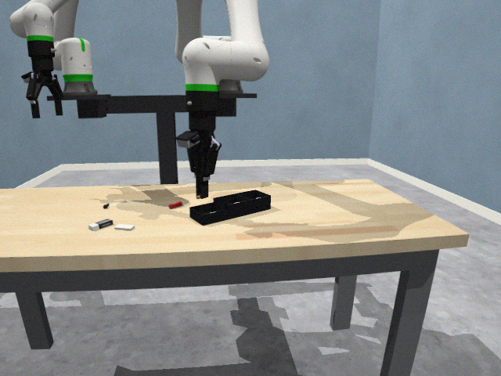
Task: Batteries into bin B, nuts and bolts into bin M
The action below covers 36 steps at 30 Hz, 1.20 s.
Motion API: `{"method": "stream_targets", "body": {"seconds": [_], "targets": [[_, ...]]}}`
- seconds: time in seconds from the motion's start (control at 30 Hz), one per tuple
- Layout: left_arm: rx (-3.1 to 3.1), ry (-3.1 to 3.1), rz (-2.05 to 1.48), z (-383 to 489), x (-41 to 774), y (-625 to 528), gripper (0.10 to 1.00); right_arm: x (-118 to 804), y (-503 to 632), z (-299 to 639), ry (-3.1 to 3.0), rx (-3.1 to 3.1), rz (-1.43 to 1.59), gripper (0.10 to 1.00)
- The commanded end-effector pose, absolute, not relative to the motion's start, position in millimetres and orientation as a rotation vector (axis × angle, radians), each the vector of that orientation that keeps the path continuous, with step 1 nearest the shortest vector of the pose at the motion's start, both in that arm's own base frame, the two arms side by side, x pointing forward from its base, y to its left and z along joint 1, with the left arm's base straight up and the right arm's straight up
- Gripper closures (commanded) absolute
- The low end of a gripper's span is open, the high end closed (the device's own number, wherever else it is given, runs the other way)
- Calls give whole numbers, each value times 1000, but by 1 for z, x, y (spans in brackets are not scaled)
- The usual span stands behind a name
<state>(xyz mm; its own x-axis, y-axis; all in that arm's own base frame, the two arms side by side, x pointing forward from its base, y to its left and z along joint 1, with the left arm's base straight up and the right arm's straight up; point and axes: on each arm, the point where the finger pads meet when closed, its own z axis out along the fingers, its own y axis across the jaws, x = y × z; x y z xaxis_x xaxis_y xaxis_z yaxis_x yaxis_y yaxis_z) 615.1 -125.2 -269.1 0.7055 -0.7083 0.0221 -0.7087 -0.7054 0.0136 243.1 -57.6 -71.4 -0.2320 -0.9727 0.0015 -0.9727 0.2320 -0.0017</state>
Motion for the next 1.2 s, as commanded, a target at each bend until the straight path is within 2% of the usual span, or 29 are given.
{"method": "stream_targets", "body": {"seconds": [0.0,1.17], "targets": [[2974,-970,20,-268,616,-125,974,244,-58,-71,-2466,1947,5,98],[3060,659,10,-268,616,-124,974,244,-58,-71,-2466,1947,5,98]]}}
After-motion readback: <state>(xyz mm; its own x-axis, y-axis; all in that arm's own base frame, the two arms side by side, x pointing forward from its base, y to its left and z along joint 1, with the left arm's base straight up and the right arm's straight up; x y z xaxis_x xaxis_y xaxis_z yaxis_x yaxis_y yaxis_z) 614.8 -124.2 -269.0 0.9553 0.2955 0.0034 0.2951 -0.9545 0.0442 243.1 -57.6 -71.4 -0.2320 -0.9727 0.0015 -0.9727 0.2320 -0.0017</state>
